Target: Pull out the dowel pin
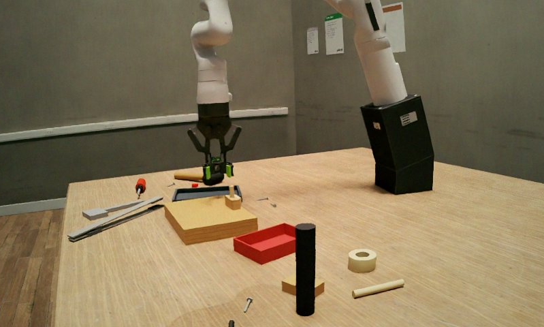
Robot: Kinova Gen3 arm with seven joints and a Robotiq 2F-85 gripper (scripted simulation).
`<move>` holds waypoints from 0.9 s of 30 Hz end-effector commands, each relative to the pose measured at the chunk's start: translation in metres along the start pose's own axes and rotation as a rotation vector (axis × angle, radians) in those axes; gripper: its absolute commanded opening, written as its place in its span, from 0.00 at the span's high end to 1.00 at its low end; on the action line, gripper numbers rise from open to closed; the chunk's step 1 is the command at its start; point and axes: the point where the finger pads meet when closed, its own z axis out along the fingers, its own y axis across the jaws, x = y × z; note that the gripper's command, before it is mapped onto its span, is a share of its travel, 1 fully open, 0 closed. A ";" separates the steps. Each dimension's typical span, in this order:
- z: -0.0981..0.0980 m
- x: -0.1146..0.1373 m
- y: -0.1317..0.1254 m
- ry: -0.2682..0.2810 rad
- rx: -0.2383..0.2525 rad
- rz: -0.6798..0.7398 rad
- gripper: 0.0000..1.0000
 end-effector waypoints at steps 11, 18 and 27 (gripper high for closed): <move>-0.002 -0.015 -0.003 0.000 0.008 -0.232 0.68; -0.002 -0.016 -0.004 0.000 0.010 -0.267 0.68; -0.002 -0.017 -0.004 0.000 0.011 -0.276 0.68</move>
